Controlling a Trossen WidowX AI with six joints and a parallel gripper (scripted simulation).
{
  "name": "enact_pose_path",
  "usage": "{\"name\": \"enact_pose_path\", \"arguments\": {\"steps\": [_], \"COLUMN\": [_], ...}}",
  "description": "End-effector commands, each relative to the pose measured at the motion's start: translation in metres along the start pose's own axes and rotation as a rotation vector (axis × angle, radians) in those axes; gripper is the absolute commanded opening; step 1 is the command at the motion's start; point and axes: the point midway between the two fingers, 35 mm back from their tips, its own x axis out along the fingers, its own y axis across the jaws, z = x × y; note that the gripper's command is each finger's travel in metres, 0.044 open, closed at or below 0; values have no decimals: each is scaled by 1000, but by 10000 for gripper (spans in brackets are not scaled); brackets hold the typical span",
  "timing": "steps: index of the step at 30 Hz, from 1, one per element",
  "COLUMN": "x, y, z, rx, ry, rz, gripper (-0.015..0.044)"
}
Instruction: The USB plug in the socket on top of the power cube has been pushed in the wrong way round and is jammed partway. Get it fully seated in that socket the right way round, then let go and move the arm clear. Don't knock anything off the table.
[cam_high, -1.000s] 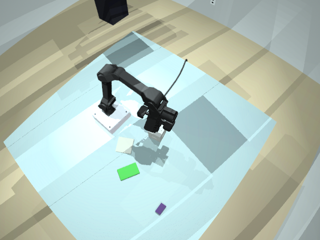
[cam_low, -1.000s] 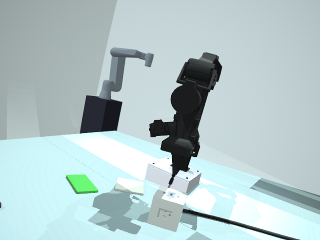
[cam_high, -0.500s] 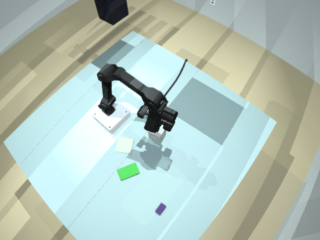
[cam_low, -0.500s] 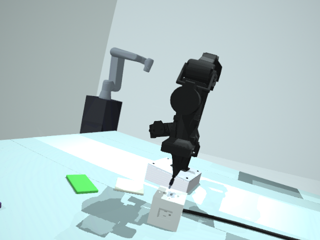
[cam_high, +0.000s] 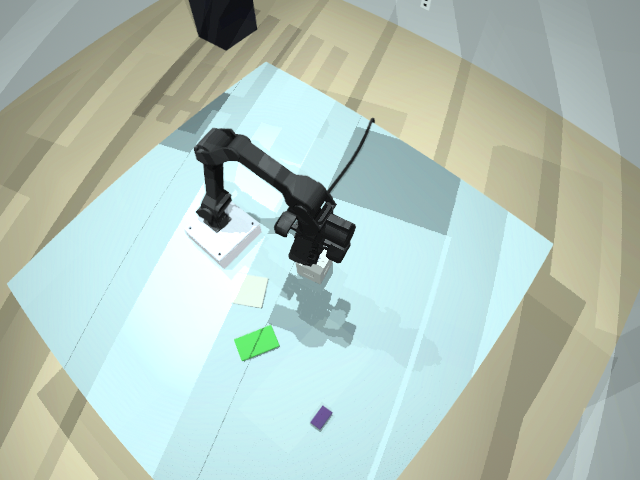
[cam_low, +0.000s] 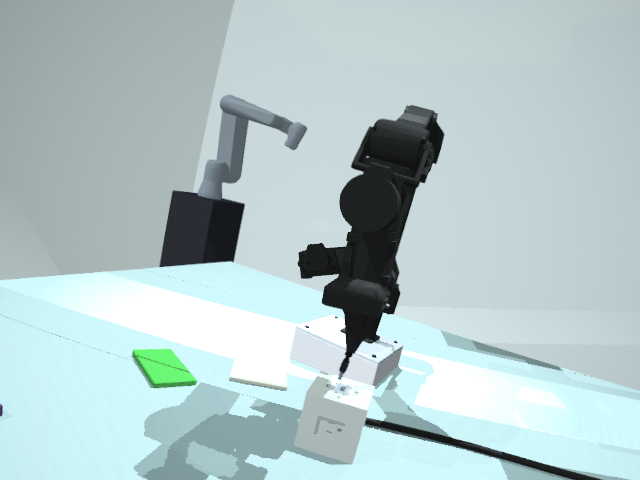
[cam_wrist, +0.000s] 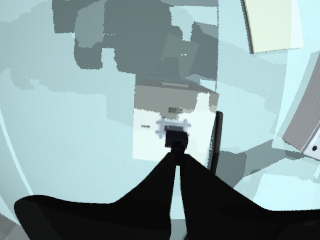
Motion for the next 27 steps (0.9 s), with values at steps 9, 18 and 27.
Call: {"name": "enact_pose_path", "arguments": {"steps": [9,18,27], "x": [2,3,4], "y": [0,0,0], "z": [-2,-2,-3], "rx": [-5,-7,-9], "ry": [14,20,26], "rz": [0,0,0], "gripper": [0,0,0]}}
